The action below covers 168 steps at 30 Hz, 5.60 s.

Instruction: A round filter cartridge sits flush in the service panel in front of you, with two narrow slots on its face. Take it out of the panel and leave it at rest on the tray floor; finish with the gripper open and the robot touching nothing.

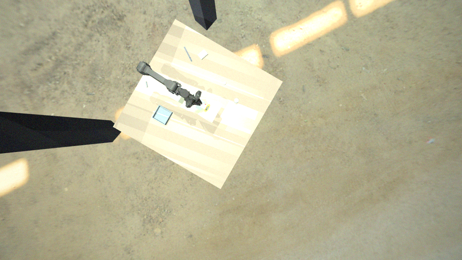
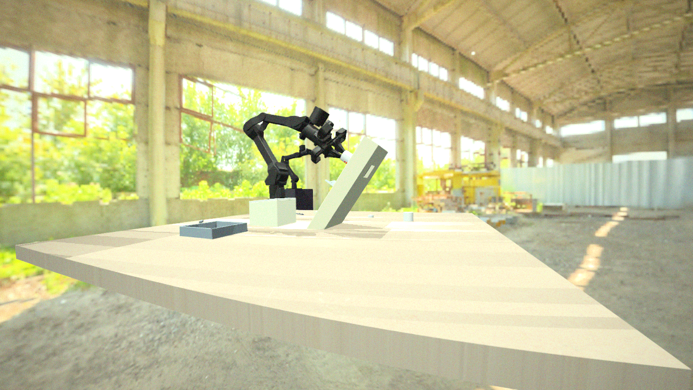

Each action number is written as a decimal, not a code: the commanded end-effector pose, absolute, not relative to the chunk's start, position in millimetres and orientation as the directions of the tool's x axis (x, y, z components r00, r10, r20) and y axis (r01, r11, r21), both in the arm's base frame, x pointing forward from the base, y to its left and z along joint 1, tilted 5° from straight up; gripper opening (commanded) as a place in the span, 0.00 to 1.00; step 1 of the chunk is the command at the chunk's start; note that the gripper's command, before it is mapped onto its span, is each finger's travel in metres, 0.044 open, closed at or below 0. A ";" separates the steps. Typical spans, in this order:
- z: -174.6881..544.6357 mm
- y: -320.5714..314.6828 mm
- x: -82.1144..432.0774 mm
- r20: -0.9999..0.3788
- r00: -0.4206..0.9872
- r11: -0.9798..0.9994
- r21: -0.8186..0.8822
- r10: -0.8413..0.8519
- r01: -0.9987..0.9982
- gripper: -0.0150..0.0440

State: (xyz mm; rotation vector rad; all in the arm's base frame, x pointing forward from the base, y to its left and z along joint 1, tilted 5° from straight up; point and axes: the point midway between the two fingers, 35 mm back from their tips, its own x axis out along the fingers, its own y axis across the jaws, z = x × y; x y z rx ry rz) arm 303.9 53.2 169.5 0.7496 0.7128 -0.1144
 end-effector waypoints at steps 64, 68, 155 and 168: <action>237.6 51.2 297.9 -0.618 0.771 0.743 0.585 0.151 0.324 0.72; 244.9 50.9 297.0 -0.618 0.772 0.743 0.586 0.151 0.324 0.90; 115.6 53.5 289.3 -0.893 0.439 0.983 0.018 0.097 -0.182 0.25; 189.3 46.1 256.0 -0.895 0.436 0.983 0.018 0.097 -0.182 0.25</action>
